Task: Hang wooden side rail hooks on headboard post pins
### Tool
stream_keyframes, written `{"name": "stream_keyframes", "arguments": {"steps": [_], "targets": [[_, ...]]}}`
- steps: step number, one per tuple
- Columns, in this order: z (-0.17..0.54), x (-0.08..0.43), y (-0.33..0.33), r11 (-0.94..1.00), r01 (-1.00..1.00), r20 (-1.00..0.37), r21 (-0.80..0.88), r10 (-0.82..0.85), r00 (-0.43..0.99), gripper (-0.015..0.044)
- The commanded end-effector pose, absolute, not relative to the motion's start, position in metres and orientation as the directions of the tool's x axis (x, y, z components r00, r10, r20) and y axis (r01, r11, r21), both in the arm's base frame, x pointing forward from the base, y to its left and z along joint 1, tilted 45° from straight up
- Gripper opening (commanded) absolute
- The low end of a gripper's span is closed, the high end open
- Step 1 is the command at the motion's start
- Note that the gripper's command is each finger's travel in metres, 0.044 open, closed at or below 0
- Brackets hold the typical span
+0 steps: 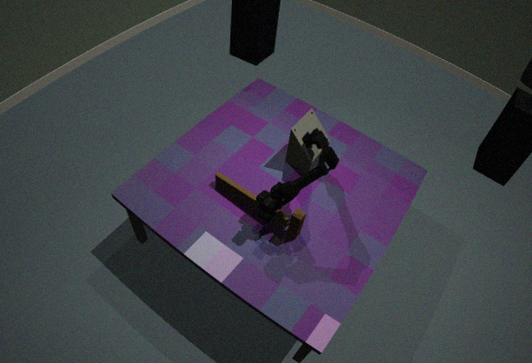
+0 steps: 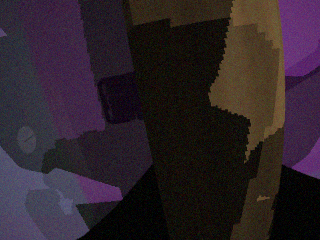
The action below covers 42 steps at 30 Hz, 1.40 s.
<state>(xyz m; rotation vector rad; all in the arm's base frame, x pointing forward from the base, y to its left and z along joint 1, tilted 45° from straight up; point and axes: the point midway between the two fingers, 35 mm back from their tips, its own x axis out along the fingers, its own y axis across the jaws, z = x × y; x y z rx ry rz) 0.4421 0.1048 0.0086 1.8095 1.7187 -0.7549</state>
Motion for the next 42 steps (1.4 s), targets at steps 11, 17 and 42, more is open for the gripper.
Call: {"name": "stream_keyframes", "arguments": {"steps": [11, 17, 42], "targets": [[0.0155, 0.4451, 0.1028, -0.063, 0.998, -0.708, 0.012, 0.704, 0.053, 0.0], [0.0154, 0.4445, 0.1038, -0.063, 0.998, -0.708, 0.012, 0.704, 0.053, 0.0], [0.0179, 0.4455, 0.1047, -0.063, 0.998, -0.708, 0.012, 0.704, 0.053, 0.0]]}}
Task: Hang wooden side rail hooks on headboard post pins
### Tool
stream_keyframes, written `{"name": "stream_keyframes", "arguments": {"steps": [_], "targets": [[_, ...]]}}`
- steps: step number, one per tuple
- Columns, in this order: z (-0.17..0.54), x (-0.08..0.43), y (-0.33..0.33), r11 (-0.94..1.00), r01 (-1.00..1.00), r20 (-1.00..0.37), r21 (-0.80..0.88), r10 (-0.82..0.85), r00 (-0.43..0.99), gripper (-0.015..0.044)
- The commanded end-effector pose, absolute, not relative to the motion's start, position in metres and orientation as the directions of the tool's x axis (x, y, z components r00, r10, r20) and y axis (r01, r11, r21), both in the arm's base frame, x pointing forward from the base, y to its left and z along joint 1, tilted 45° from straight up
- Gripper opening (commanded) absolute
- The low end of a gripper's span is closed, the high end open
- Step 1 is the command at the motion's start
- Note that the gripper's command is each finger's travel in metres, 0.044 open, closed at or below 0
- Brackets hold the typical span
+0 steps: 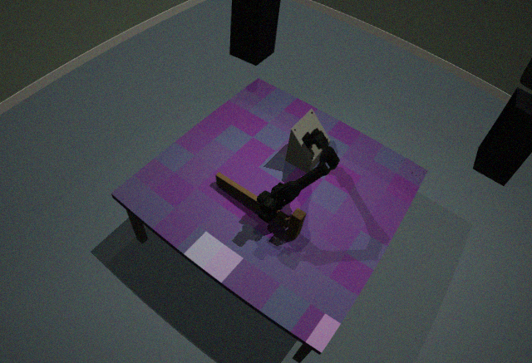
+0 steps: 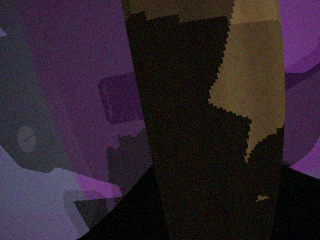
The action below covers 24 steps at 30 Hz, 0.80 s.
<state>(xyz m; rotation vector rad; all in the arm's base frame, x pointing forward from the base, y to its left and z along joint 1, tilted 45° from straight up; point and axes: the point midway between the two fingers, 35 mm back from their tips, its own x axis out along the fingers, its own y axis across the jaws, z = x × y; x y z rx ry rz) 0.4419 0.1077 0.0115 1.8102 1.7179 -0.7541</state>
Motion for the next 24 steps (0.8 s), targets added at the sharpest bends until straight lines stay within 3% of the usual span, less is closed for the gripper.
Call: {"name": "stream_keyframes", "arguments": {"steps": [1, 24], "targets": [[0.018, 0.4456, 0.1048, -0.063, 0.998, -0.708, 0.012, 0.704, 0.053, 0.0], [0.0195, 0.4442, 0.1069, -0.063, 0.998, -0.708, 0.012, 0.704, 0.053, 0.0]]}}
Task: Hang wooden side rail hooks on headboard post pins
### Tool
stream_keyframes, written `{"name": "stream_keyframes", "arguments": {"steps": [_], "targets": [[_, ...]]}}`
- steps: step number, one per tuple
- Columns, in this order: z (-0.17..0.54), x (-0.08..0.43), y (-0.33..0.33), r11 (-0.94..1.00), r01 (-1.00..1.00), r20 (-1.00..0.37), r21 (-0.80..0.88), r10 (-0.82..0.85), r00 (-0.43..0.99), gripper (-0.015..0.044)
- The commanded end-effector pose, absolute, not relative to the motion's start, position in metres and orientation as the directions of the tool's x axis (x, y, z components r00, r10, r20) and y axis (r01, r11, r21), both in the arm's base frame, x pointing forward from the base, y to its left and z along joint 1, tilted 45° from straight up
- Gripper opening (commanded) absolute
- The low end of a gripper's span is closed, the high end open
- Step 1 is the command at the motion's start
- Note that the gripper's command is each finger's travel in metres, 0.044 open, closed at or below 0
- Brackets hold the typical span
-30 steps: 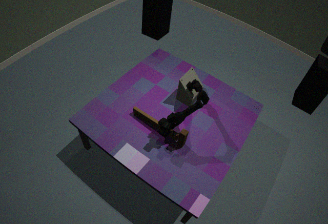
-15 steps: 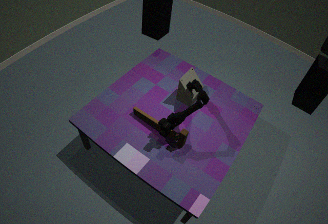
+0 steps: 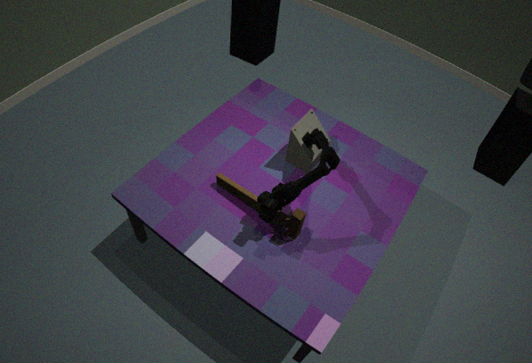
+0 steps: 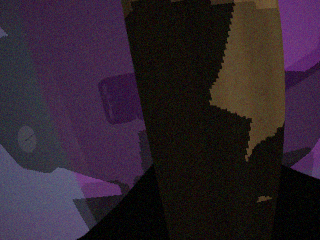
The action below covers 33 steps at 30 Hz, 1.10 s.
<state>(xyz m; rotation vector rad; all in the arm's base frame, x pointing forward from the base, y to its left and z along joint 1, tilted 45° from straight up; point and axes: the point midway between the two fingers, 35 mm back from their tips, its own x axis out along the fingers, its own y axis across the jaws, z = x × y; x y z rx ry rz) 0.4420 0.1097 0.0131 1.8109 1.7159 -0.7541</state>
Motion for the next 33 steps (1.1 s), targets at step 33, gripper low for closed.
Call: {"name": "stream_keyframes", "arguments": {"steps": [33], "targets": [[0.0218, 0.4442, 0.1096, -0.063, 0.998, -0.708, 0.012, 0.704, 0.053, 0.0]]}}
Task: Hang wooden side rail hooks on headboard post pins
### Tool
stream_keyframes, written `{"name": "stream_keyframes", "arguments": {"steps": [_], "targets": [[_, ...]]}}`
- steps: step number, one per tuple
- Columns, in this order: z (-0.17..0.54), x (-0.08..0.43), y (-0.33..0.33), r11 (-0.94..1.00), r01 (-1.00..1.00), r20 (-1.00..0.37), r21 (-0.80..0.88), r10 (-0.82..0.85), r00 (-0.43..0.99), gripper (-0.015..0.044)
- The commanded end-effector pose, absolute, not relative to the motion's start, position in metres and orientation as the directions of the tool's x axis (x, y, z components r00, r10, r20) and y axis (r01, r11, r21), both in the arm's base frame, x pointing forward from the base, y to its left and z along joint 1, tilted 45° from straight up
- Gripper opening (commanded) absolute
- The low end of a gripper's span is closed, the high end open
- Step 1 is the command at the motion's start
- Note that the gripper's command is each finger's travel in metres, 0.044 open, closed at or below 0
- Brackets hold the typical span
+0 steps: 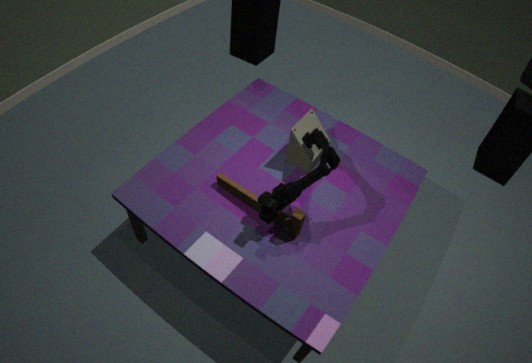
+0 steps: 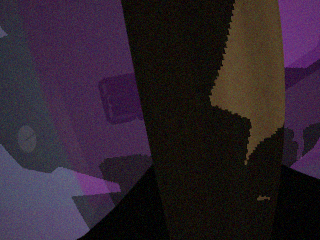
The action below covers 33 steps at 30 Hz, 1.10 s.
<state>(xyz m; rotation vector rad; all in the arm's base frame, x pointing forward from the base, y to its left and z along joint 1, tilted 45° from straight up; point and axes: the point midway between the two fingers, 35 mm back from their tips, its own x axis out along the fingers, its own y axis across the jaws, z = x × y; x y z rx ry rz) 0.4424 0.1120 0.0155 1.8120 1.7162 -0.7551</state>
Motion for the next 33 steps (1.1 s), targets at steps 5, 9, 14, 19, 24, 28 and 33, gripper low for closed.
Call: {"name": "stream_keyframes", "arguments": {"steps": [5, 9, 14, 19, 24, 28, 33], "targets": [[0.0224, 0.444, 0.1096, -0.063, 0.998, -0.708, 0.012, 0.704, 0.053, 0.0], [0.0227, 0.4442, 0.1097, -0.063, 0.998, -0.708, 0.012, 0.704, 0.053, 0.0], [0.0232, 0.4446, 0.1098, -0.063, 0.998, -0.708, 0.012, 0.704, 0.053, 0.0], [0.0235, 0.4449, 0.1099, -0.063, 0.998, -0.708, 0.012, 0.704, 0.053, 0.0], [0.0238, 0.4455, 0.1104, -0.063, 0.998, -0.708, 0.012, 0.705, 0.053, 0.0], [0.0239, 0.4459, 0.1109, -0.063, 0.998, -0.708, 0.012, 0.705, 0.053, 0.0], [0.024, 0.4455, 0.1116, -0.063, 0.998, -0.708, 0.012, 0.705, 0.053, 0.0]]}}
